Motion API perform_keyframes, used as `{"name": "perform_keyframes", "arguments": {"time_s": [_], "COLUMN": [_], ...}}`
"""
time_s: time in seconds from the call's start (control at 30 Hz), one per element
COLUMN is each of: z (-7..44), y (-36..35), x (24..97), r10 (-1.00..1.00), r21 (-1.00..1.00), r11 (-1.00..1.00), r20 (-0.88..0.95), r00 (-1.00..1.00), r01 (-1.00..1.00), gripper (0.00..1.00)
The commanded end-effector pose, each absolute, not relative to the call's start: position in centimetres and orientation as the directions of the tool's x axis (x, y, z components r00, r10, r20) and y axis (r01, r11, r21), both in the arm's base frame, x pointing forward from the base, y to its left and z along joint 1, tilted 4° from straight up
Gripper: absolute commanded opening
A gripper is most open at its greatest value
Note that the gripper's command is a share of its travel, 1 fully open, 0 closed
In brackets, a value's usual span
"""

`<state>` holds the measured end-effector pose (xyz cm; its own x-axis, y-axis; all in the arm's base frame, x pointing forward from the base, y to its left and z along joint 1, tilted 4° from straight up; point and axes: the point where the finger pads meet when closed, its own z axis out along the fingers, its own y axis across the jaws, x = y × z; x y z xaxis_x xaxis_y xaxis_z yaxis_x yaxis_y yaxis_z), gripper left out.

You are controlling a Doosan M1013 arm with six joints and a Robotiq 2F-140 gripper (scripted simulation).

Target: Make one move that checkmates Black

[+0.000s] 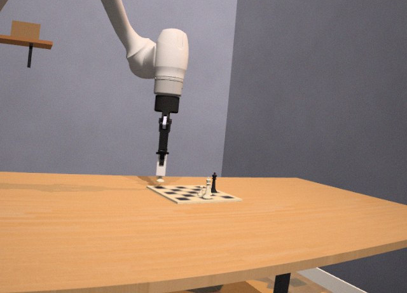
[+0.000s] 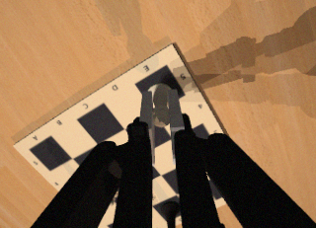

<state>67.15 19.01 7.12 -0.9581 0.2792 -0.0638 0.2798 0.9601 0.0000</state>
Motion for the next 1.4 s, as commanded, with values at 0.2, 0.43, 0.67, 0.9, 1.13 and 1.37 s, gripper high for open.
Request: {"name": "perform_keyframes", "arguments": {"time_s": [0.2, 0.43, 0.67, 0.9, 1.13, 1.37], "z": [12.1, 15.0, 15.1, 15.7, 16.0, 16.0], "y": [19.1, 19.2, 19.2, 20.5, 22.0, 22.2], "x": [66.8, 66.7, 66.7, 72.8, 80.6, 81.7], "r10": [0.279, 0.279, 0.279, 0.391, 0.532, 0.551], "r21": [0.000, 0.000, 0.000, 0.008, 0.018, 0.019], "r11": [0.960, 0.960, 0.960, 0.920, 0.847, 0.834], "r20": [-0.064, -0.064, -0.064, -0.063, -0.061, -0.061], "r00": [-0.958, -0.958, -0.958, -0.918, -0.845, -0.832], "r01": [0.280, 0.280, 0.280, 0.392, 0.532, 0.551], "gripper": [0.00, 0.00, 0.00, 0.00, 0.00, 0.00]}}
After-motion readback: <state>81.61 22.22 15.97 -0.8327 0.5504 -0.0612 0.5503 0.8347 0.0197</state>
